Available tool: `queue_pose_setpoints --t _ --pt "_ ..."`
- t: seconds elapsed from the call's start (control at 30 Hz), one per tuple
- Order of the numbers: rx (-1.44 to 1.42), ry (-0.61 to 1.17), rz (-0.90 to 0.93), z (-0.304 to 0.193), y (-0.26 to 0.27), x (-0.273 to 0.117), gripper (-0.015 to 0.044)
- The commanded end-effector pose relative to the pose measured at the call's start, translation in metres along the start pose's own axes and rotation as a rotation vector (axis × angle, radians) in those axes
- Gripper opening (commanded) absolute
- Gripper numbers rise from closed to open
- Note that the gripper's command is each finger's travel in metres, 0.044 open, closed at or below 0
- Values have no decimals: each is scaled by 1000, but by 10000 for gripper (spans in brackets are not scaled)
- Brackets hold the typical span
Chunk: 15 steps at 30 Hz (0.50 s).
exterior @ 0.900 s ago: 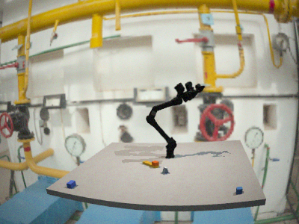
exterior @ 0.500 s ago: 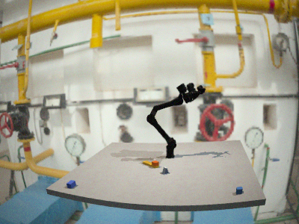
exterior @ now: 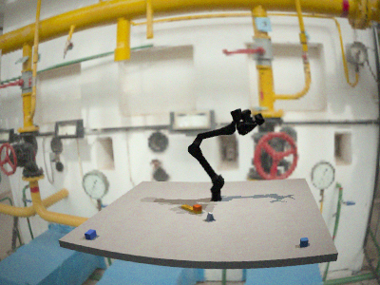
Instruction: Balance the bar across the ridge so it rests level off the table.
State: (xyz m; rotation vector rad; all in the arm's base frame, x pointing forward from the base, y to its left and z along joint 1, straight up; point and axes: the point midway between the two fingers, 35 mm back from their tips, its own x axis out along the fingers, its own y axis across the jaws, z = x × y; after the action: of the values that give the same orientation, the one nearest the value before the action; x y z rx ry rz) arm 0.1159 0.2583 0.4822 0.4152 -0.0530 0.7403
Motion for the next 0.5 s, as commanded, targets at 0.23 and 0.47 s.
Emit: queue_pose_setpoints --t 0.23,0.47 --pt "-43 33 -126 -17 -36 22 315" --pt "-50 58 -191 -26 -58 32 315"
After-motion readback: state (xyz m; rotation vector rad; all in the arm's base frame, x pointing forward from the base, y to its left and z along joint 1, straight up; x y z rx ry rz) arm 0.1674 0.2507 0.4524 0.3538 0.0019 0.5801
